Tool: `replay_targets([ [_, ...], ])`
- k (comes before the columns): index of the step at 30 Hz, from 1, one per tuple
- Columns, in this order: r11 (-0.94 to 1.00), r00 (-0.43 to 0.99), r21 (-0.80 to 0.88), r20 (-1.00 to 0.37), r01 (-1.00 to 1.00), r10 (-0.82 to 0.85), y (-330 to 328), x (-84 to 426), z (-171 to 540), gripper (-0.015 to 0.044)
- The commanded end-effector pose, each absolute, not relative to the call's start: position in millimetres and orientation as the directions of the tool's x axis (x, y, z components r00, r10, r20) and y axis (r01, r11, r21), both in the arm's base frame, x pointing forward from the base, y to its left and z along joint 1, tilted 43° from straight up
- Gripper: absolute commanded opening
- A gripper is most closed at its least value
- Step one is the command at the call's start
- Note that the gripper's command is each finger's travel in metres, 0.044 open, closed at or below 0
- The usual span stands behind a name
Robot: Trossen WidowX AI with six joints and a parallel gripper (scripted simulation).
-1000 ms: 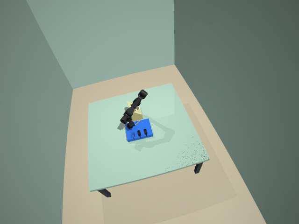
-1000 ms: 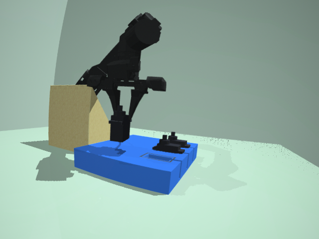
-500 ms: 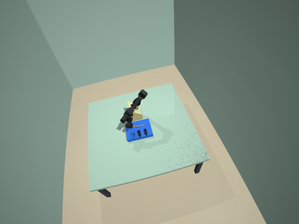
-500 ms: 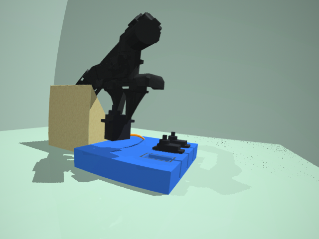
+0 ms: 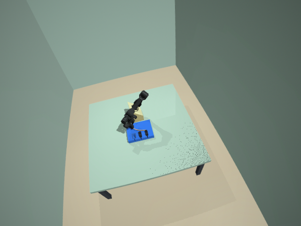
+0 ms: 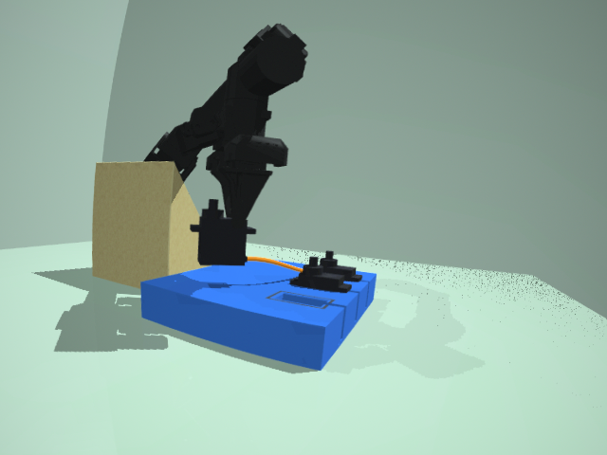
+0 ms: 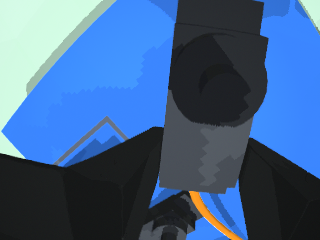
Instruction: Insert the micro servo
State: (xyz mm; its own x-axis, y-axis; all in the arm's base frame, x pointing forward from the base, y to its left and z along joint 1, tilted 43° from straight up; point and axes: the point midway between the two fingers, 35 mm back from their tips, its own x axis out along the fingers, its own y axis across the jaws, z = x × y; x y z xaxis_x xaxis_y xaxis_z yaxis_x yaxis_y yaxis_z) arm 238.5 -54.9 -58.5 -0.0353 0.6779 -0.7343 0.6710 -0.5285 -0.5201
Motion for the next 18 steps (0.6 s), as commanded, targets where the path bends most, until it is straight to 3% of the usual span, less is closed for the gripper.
replay_targets([
  [1,-0.594,-0.034,-0.569,-0.738,0.569,0.674,-56.4,239.0,-58.7,0.0],
  [18,-0.738,-0.034,-0.675,-0.738,0.015,0.674,-56.4,239.0,-58.7,0.0],
])
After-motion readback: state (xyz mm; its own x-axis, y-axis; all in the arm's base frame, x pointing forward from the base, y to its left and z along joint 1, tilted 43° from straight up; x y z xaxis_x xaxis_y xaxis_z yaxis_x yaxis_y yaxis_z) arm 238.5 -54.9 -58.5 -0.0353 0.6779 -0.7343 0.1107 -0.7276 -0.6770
